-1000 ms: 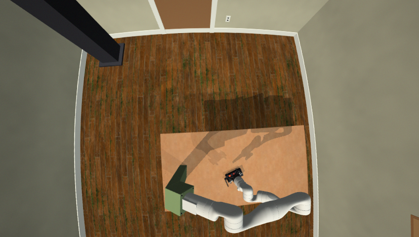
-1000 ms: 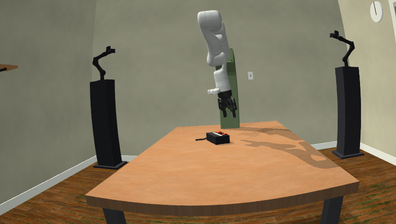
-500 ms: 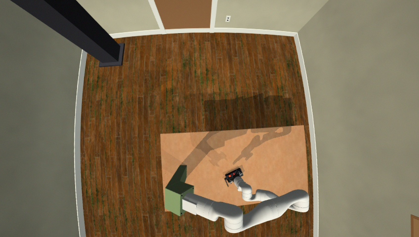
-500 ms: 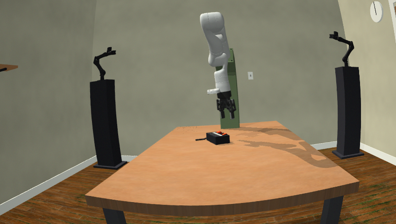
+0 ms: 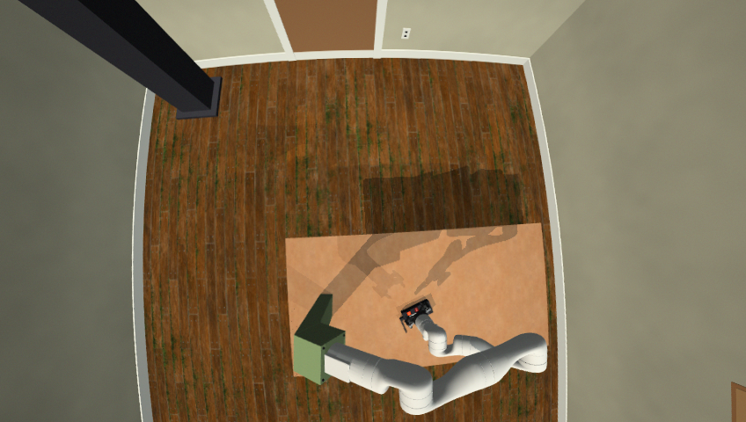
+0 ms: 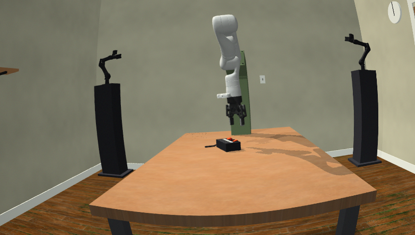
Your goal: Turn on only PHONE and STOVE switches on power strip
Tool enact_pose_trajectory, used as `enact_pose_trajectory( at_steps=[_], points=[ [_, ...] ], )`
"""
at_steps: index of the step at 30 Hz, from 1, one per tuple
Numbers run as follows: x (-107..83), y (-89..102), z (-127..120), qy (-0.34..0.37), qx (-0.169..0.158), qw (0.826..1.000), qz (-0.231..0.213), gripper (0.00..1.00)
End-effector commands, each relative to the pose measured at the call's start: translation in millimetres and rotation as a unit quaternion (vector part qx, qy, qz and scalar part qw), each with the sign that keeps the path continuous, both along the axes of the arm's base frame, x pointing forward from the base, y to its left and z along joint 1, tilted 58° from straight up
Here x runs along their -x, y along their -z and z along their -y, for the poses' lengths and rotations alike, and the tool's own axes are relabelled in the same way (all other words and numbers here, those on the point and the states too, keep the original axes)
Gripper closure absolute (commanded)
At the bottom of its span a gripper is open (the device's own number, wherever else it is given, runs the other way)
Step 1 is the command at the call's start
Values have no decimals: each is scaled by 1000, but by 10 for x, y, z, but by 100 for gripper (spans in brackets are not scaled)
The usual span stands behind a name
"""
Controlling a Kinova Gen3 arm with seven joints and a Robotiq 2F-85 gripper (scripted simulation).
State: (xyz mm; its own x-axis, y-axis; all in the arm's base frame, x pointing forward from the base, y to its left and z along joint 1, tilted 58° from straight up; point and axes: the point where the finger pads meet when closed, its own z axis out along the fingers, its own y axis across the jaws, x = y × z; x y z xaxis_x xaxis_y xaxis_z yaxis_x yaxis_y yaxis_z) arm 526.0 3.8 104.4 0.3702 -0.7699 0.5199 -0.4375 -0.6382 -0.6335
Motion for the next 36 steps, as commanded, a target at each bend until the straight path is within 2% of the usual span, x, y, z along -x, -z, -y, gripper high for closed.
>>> enact_pose_trajectory(
  at_steps=[1, 4, 5, 11, 12, 17, 18, 36],
  points=[
    [15, 29, -36, -4, 1, 1000, -2, 0],
    [15, 29, -36, -4, 1, 1000, -2, 0],
    [0, 22, -3, -1, 14, 1000, 5, 0],
    [0, 22, -3, -1, 14, 1000, 5, 0],
    [-12, 13, 27, 1, 26, 1000, 12, 0],
    [-12, 13, 27, 1, 26, 1000, 12, 0],
    [-21, 4, 53, 3, 37, 999, 17, 0],
    [-37, -17, 103, 6, 58, 998, 28, 0]
  ],
)
